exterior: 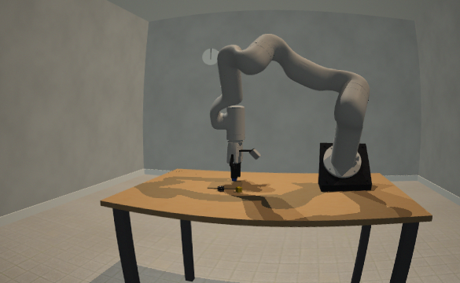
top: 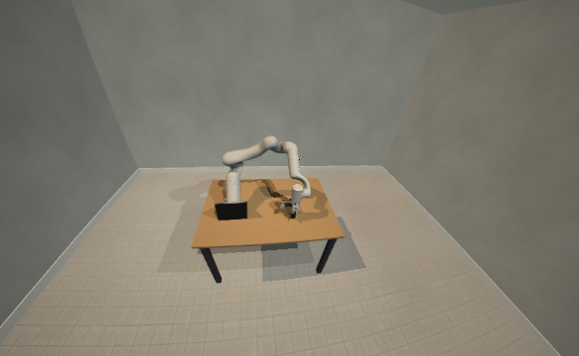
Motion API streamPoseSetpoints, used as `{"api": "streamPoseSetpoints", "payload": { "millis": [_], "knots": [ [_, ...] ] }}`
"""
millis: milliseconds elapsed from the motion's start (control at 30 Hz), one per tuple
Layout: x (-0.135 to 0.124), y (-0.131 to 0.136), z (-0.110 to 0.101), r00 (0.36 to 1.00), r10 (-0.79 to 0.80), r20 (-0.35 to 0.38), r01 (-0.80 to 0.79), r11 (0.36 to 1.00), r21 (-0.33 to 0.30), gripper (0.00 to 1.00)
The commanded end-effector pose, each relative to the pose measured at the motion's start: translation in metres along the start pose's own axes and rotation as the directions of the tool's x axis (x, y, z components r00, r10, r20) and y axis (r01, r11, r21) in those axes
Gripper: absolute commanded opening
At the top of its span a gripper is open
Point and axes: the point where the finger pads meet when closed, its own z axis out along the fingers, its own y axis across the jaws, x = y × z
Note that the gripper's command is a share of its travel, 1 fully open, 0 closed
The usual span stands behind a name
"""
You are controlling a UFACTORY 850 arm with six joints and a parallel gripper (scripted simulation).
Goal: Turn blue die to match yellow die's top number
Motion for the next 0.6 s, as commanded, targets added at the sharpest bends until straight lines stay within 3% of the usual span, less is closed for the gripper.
{"api": "streamPoseSetpoints", "payload": {
  "millis": [0,567],
  "knots": [
    [-0.001,-0.0001,0.0049,1.0,-0.001,0.002,0.001,1.0,0.0,0.36],
    [-0.001,-0.0001,0.0123,1.0,-0.001,0.002,0.001,1.0,0.0,0.36]
  ]
}}
